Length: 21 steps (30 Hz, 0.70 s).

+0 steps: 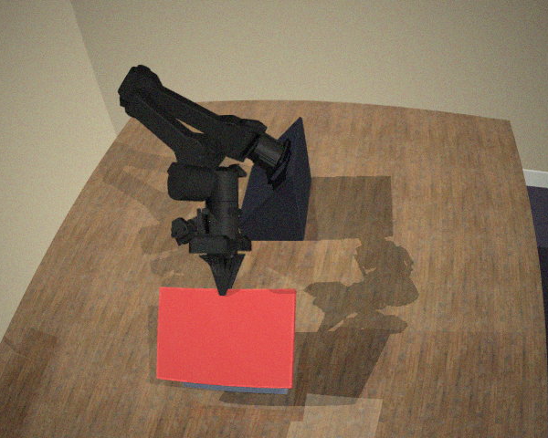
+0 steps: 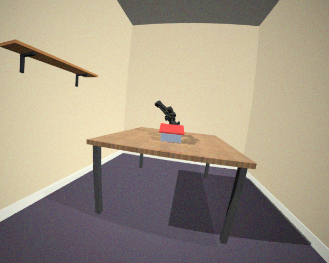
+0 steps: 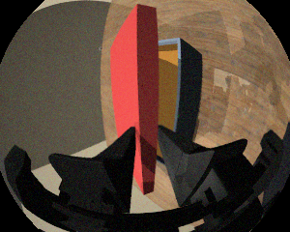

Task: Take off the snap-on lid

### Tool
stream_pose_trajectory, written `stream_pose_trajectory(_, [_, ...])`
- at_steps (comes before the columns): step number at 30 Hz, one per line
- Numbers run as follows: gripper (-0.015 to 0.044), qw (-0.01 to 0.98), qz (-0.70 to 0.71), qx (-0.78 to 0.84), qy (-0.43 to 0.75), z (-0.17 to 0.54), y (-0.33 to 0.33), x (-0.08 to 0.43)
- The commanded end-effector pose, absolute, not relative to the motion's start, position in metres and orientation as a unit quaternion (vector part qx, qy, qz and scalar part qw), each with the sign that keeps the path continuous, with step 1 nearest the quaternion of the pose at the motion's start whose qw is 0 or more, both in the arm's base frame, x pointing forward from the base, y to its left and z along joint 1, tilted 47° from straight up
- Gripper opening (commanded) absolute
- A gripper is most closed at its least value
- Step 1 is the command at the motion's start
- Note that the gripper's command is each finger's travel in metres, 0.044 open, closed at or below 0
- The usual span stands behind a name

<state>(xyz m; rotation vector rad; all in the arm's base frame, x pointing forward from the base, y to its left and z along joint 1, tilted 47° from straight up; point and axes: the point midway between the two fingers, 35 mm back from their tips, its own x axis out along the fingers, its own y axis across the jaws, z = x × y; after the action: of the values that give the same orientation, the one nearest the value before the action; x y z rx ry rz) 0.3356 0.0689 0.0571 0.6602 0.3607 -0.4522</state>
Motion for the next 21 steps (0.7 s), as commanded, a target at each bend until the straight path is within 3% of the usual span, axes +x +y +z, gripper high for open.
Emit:
stream_pose_trajectory(1, [0.0000,0.905,-0.214,0.326,0.171,0.065,0.076,0.337])
stream_pose_trajectory(21, [0.0000,0.905,-0.214,0.326,0.171,0.082,0.095,0.333])
